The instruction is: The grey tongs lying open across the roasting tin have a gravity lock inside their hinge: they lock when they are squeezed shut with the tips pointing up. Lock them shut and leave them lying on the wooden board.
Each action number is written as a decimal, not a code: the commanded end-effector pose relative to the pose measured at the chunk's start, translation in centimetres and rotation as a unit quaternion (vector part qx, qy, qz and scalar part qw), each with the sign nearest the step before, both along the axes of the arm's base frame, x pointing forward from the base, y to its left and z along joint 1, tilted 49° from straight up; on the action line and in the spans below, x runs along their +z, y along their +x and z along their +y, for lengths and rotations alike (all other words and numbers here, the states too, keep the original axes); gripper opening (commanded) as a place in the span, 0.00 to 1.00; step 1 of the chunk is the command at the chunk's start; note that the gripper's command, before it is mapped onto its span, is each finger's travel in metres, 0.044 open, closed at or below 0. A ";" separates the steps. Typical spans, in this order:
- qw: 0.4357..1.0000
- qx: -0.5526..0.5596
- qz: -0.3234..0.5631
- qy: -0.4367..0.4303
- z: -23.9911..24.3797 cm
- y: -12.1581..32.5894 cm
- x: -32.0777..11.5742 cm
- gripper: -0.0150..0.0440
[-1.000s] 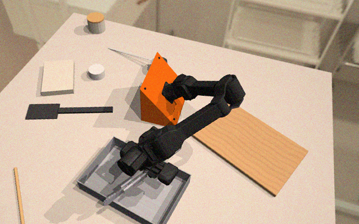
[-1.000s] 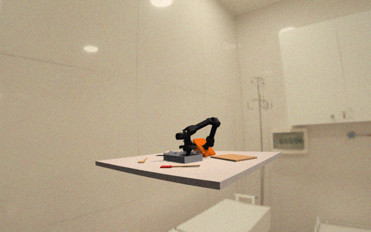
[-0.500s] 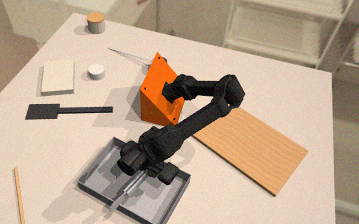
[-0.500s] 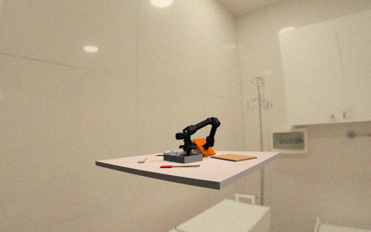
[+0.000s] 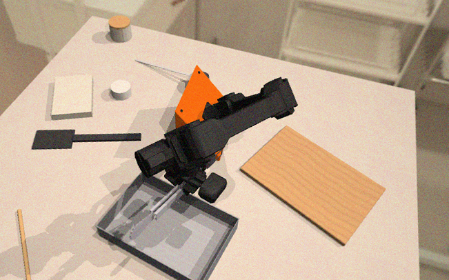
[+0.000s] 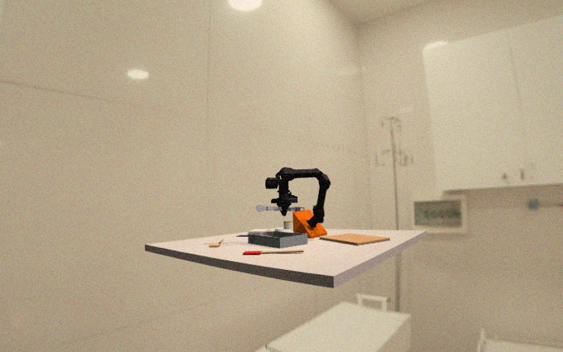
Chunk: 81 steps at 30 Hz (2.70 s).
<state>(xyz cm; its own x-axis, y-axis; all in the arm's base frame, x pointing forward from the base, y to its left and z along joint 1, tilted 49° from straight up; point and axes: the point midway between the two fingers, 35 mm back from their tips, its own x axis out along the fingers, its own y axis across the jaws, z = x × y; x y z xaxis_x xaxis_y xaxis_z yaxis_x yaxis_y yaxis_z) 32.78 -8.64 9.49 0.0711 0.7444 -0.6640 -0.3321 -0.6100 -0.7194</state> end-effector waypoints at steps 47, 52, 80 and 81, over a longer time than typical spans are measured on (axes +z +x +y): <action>0.989 0.068 -0.131 -0.014 13.3 -6.9 14.4 0.00; 0.986 0.080 -0.144 -0.016 13.4 -7.0 14.5 0.00; 0.762 0.413 -0.493 -0.076 15.8 -9.0 16.3 0.00; 0.749 0.424 -0.503 -0.078 15.9 -9.1 16.4 0.00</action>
